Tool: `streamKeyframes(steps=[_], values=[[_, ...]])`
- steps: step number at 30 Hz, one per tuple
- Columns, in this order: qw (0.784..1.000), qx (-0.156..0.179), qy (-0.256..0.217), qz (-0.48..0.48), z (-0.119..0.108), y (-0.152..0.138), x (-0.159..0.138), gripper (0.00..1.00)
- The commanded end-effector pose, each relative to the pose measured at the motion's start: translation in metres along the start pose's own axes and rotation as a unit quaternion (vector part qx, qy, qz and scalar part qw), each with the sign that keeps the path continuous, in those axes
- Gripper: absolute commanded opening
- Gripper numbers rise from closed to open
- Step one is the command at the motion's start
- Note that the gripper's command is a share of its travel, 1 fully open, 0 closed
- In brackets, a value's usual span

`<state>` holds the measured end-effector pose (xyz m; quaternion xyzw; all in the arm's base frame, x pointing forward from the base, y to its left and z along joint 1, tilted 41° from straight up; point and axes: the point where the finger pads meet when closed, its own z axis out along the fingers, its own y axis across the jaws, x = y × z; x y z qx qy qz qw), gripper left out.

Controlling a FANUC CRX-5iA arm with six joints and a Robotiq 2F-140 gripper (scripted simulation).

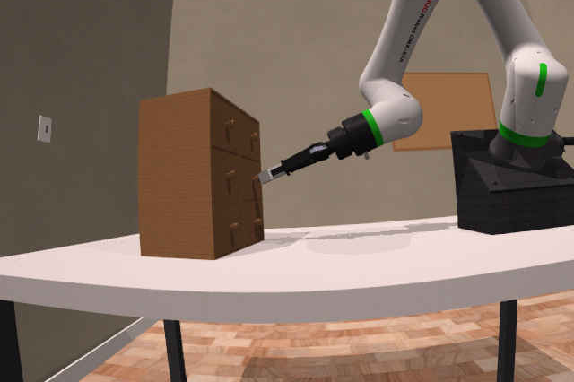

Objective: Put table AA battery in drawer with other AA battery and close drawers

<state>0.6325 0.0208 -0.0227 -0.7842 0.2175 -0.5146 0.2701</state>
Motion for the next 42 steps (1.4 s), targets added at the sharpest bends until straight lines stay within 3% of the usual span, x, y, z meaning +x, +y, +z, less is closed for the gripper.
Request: streamKeyframes(steps=[1,20,26,33,42], values=[[1.000,0.000,0.000,0.000,0.000,0.000,0.000,0.00],[1.000,0.000,0.000,0.000,-0.002,0.000,0.000,0.00],[1.000,0.000,0.000,0.000,-0.014,0.000,-0.005,0.00],[1.000,0.000,0.000,0.000,-0.043,0.000,-0.016,0.00],[1.000,0.000,0.000,0.000,-0.051,0.000,-0.017,0.00]])
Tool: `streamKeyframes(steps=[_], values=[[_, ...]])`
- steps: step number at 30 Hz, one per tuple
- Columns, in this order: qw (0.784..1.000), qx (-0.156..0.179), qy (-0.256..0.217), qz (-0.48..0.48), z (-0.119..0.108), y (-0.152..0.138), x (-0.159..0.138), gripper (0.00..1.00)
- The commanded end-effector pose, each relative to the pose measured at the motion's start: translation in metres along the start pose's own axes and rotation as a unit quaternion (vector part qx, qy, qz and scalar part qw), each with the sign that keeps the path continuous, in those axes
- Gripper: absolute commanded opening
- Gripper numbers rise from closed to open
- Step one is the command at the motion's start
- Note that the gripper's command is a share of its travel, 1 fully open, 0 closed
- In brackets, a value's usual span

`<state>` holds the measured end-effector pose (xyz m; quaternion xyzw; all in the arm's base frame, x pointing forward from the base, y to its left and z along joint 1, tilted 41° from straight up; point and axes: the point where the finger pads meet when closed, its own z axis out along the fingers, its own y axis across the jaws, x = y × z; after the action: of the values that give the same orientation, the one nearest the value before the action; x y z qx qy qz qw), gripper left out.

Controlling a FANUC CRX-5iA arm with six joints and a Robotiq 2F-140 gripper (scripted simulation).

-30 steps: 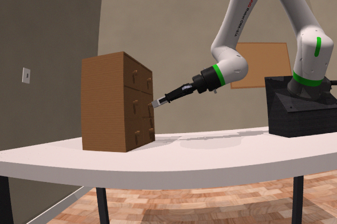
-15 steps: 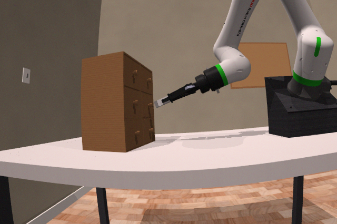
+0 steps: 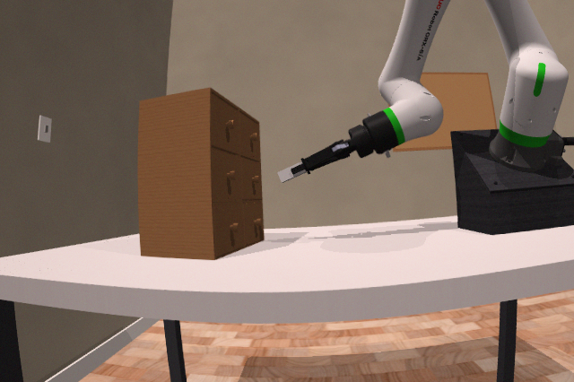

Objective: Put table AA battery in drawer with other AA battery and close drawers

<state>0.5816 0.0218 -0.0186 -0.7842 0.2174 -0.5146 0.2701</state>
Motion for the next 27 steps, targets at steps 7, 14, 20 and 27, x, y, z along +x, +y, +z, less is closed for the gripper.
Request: streamKeyframes(steps=[7,14,20,27], values=[[1.000,0.000,0.000,0.000,-0.032,0.000,0.001,0.00],[1.000,0.000,0.000,0.000,-0.053,0.000,0.002,0.00],[1.000,0.000,0.000,0.000,-0.053,0.000,0.002,0.00],[1.000,0.001,-0.008,0.000,-0.054,0.000,0.002,0.00]])
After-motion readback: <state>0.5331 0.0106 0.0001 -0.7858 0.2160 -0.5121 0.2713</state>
